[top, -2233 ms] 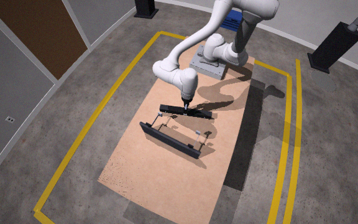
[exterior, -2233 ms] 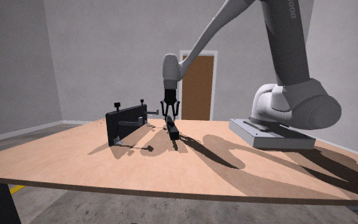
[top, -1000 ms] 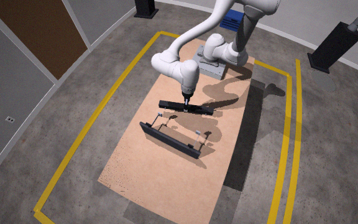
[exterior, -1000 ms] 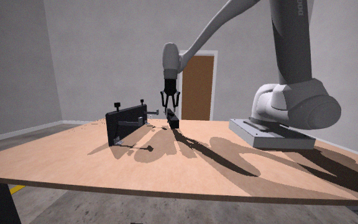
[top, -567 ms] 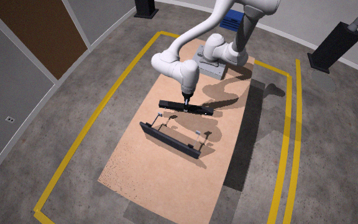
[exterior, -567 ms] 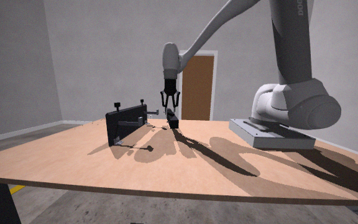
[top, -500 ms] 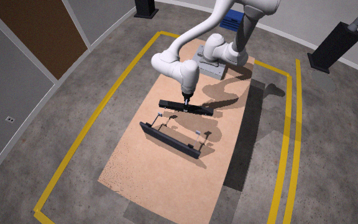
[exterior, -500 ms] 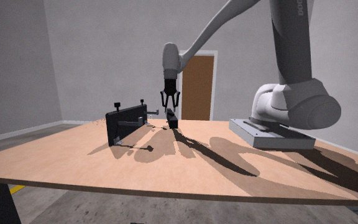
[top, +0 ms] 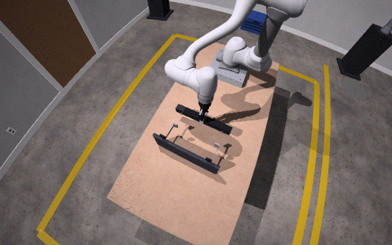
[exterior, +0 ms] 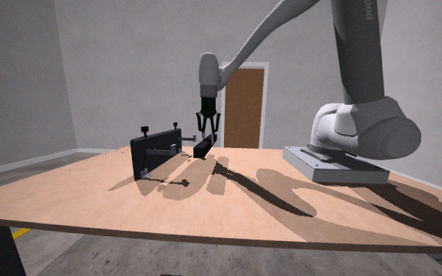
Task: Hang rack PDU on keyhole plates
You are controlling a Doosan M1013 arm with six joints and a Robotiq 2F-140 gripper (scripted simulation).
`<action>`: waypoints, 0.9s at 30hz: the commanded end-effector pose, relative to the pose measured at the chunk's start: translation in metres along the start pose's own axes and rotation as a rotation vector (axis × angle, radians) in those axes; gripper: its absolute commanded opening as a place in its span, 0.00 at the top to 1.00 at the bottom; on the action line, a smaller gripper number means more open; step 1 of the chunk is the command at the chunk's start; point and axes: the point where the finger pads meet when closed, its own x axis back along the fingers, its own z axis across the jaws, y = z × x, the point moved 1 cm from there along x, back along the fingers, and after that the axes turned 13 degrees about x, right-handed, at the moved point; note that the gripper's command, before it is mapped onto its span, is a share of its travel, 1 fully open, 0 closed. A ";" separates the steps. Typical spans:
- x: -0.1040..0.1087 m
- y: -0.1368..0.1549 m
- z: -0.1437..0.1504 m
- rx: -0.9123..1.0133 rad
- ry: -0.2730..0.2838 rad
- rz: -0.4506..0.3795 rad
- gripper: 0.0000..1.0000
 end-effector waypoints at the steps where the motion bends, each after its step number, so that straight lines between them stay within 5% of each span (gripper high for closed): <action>1: 0.000 0.005 0.033 -0.014 -0.001 -0.004 1.00; 10: 0.001 0.011 0.073 -0.014 -0.001 -0.004 1.00; 27: 0.001 0.012 0.076 -0.014 -0.001 -0.004 1.00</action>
